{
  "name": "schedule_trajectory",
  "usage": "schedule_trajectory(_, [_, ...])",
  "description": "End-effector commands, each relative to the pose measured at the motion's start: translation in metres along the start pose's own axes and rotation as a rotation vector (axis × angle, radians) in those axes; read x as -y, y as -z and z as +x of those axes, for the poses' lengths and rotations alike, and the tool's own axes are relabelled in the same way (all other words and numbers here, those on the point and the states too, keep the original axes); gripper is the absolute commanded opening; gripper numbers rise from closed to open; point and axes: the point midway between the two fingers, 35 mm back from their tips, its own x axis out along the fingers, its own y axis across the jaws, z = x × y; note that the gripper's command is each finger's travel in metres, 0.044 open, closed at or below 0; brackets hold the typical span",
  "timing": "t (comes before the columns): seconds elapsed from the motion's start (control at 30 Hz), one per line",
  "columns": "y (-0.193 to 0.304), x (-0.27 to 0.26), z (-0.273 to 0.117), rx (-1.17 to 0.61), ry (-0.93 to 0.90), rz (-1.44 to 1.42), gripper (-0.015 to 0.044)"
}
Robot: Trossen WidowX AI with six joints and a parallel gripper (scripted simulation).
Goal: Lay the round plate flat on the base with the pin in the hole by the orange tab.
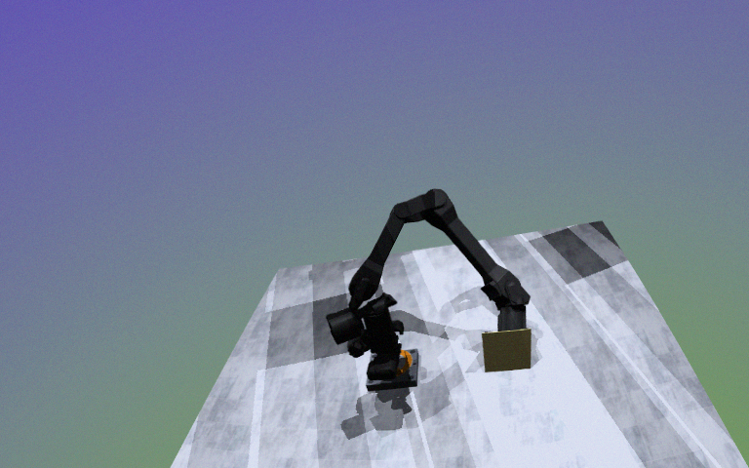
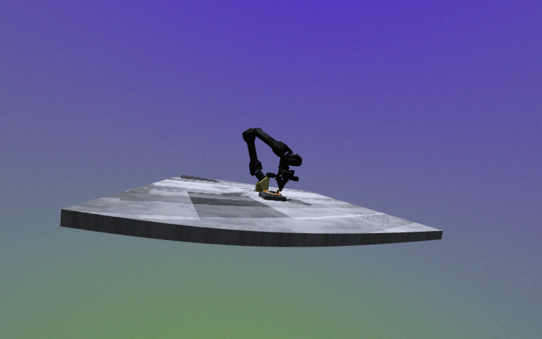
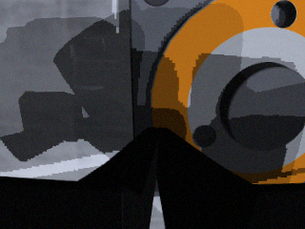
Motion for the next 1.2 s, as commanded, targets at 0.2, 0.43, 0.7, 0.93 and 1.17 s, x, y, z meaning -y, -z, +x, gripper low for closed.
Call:
schedule_trajectory(0.2, [0.014,0.005,0.001,-0.009,0.000,0.000,0.0000])
schedule_trajectory(0.43, [0.021,0.010,0.000,-0.010,0.000,-0.001,0.0000])
schedule_trajectory(0.7, [0.028,0.017,-0.002,-0.010,0.001,-0.001,0.0000])
schedule_trajectory(0.93, [0.032,0.024,-0.002,-0.011,0.001,-0.002,0.0000])
schedule_trajectory(1.17, [0.035,0.030,-0.002,-0.011,0.002,-0.002,0.0000])
